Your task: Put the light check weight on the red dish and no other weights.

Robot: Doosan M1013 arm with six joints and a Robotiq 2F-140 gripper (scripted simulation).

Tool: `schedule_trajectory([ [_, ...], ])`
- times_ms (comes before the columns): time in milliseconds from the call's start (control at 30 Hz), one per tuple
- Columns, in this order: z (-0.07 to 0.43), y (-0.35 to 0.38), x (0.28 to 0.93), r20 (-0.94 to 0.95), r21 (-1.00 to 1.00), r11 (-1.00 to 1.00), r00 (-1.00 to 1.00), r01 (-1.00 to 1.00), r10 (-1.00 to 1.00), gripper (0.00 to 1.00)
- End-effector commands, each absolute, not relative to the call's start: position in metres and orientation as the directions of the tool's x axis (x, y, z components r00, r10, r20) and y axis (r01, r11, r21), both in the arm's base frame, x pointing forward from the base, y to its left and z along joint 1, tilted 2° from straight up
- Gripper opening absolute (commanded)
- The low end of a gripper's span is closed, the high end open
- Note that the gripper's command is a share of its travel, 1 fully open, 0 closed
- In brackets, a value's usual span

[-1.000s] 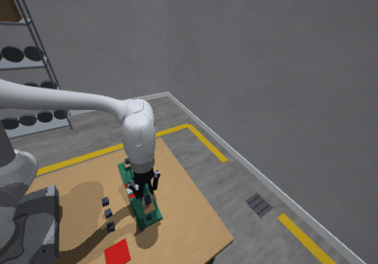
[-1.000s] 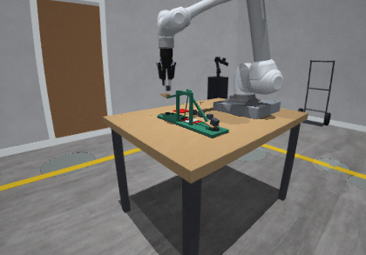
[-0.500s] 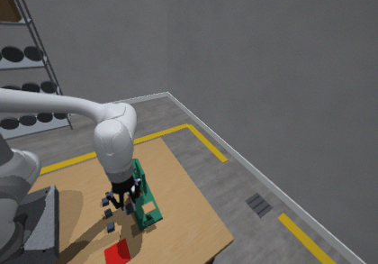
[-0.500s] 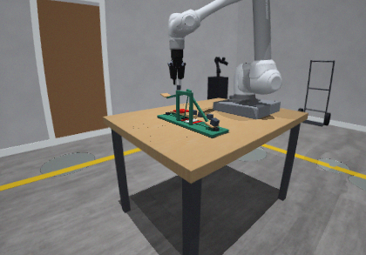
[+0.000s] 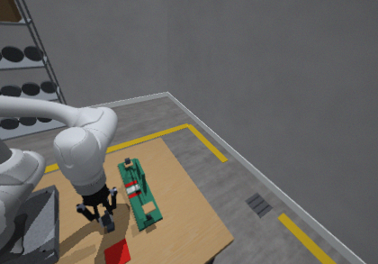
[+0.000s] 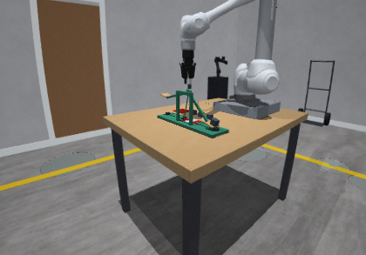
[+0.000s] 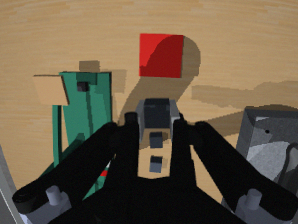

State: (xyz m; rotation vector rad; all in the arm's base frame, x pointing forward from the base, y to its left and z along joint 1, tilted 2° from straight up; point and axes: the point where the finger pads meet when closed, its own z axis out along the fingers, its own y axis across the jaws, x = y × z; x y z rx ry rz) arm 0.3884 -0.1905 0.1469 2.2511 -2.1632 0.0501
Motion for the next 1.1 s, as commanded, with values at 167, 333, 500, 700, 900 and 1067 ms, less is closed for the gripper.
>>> schedule_trajectory([
  [167, 0.128, -0.144, 0.405, 0.036, -0.008, -0.039, 0.039, -0.999, -0.999, 0.24],
  [333, 0.105, -0.085, 0.417, 0.035, -0.008, -0.039, 0.039, -0.999, -0.999, 0.24],
  [500, 0.087, -0.038, 0.420, 0.035, -0.008, -0.039, 0.039, -0.999, -0.999, 0.24],
  [700, 0.063, 0.026, 0.414, 0.035, -0.008, -0.039, 0.039, -0.999, -0.999, 0.24],
  [900, 0.047, 0.070, 0.403, 0.036, -0.008, -0.040, 0.040, -0.999, -0.999, 0.24],
  [1067, 0.040, 0.089, 0.396, 0.036, -0.009, -0.040, 0.040, -0.999, -0.999, 0.24],
])
